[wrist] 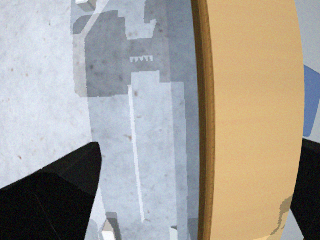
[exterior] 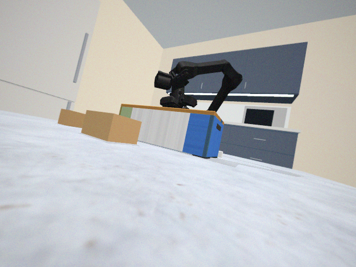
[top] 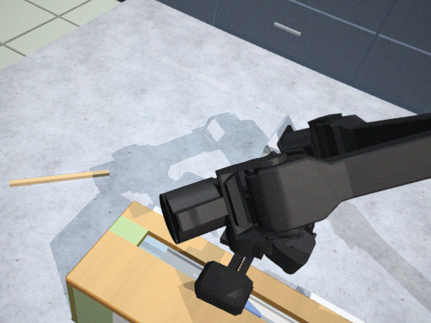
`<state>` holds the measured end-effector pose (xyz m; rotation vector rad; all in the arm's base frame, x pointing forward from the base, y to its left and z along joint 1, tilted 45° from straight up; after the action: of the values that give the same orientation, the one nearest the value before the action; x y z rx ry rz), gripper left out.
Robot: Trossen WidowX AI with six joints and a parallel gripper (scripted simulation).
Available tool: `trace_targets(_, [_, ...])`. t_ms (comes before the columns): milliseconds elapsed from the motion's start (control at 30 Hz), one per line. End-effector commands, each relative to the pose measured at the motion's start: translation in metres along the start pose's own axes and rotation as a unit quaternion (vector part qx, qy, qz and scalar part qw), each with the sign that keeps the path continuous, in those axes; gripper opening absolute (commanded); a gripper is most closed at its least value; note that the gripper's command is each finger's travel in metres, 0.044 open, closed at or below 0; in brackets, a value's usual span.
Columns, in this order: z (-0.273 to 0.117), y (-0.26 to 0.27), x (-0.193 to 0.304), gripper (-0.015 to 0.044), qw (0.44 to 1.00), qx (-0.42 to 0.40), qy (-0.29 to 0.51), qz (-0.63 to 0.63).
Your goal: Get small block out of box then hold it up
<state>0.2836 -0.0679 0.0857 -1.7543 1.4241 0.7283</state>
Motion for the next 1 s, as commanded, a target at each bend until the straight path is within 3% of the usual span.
trace_targets(0, [0.001,-0.002,-0.005,0.04,1.0,0.002,-0.001,-0.001])
trace_targets(967, [0.002,-0.003,-0.011,0.04,1.0,0.002,-0.001,-0.001])
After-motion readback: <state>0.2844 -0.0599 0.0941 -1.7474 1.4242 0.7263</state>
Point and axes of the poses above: the point midway between the two fingers, 35 mm back from their tips, its own z axis out along the fingers, its own y axis across the jaws, x = y × z, the point moved 8 cm from there along -z, back along the fingers, and after that the axes turned 12 degrees about -z, right-handed, at the moved point
